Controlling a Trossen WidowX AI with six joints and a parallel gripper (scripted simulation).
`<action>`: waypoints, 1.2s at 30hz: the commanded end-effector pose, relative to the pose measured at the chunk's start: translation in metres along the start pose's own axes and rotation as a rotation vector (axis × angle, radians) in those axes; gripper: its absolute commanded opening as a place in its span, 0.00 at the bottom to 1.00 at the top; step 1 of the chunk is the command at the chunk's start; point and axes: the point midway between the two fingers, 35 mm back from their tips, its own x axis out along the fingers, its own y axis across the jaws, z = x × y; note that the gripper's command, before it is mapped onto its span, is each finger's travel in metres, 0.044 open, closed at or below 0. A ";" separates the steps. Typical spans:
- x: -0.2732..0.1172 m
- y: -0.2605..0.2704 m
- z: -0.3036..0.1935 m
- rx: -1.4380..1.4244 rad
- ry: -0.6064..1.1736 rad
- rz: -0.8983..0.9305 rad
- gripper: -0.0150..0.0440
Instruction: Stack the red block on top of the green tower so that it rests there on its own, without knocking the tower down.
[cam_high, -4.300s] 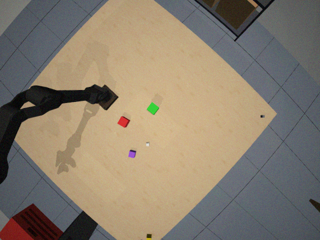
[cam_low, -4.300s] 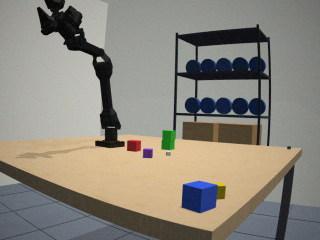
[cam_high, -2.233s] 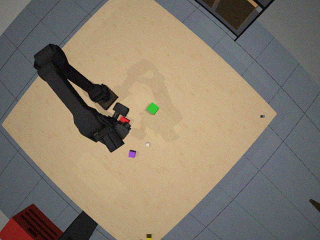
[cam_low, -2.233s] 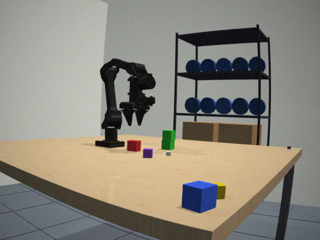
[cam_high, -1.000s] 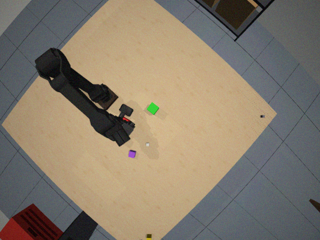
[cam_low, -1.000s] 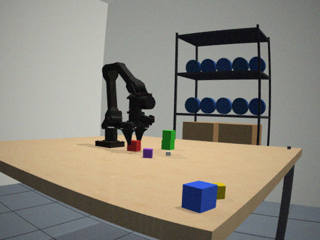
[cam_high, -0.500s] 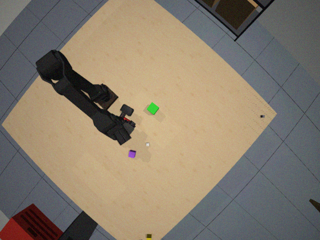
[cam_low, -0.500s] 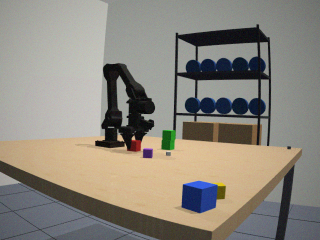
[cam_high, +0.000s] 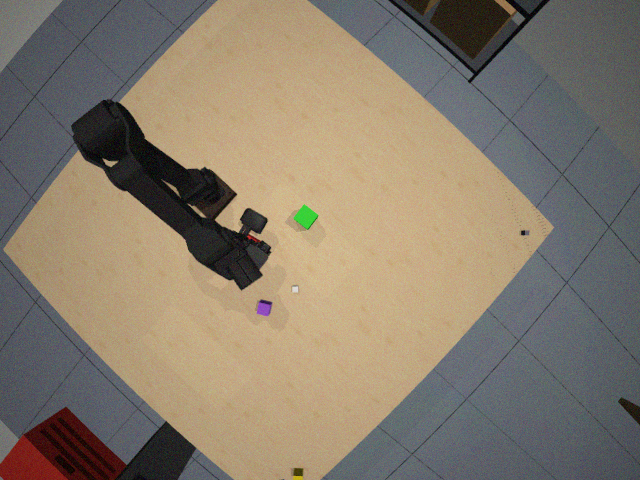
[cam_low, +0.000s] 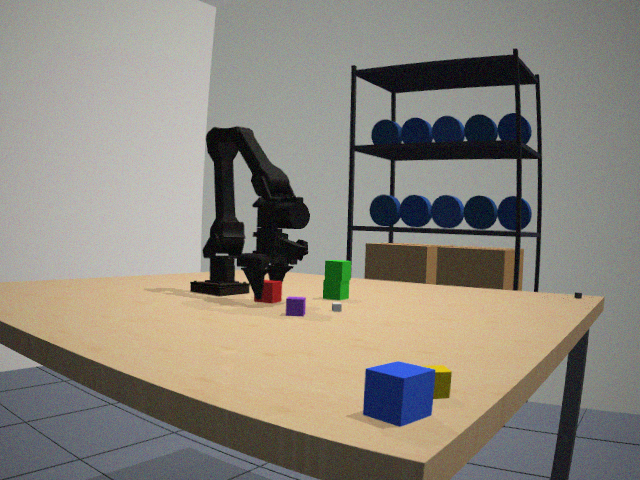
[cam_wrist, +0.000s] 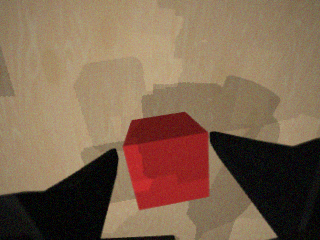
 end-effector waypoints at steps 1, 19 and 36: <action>0.000 0.001 0.000 0.006 -0.003 0.005 0.78; -0.020 0.000 0.001 0.006 -0.003 0.005 0.25; -0.100 0.000 0.000 0.006 -0.003 0.004 0.25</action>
